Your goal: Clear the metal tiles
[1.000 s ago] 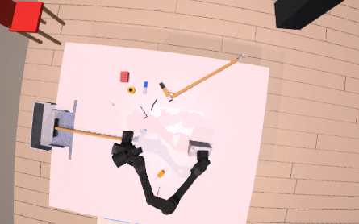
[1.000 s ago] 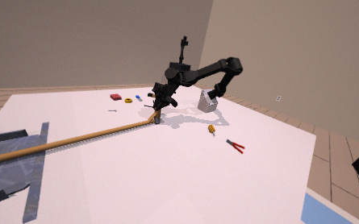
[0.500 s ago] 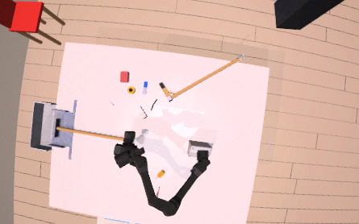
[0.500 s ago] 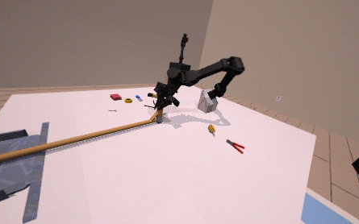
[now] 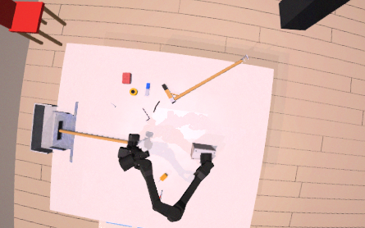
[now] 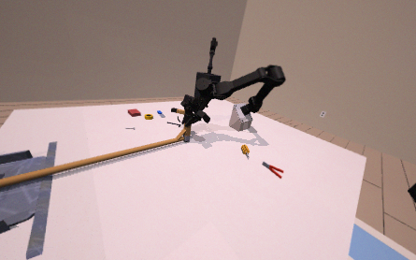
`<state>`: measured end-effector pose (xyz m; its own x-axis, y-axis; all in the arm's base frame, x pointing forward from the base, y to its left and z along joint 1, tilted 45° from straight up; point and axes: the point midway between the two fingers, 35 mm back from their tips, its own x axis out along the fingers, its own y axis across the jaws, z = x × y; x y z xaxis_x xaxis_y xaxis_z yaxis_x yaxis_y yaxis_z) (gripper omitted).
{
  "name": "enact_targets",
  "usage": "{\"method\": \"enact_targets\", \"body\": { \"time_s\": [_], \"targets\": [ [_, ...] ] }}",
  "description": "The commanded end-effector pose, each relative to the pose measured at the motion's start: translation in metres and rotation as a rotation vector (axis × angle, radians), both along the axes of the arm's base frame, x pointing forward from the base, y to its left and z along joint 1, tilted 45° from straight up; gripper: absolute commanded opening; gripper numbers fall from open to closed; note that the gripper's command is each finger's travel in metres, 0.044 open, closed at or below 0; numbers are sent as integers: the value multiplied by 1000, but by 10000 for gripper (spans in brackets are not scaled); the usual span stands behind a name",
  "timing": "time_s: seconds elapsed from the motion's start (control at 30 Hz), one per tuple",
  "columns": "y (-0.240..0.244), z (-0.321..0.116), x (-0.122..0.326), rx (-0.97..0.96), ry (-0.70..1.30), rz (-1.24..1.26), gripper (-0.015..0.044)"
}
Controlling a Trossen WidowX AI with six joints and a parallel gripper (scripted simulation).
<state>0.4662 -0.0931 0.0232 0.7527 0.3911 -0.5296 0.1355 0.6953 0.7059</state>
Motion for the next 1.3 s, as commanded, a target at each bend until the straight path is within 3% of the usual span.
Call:
{"method": "enact_targets", "body": {
  "time_s": [0.0,1.27],
  "targets": [
    [-1,1,-5,-3,-4,-1,0],
    [5,0,-39,-4,-5,-3,0]
  ]
}}
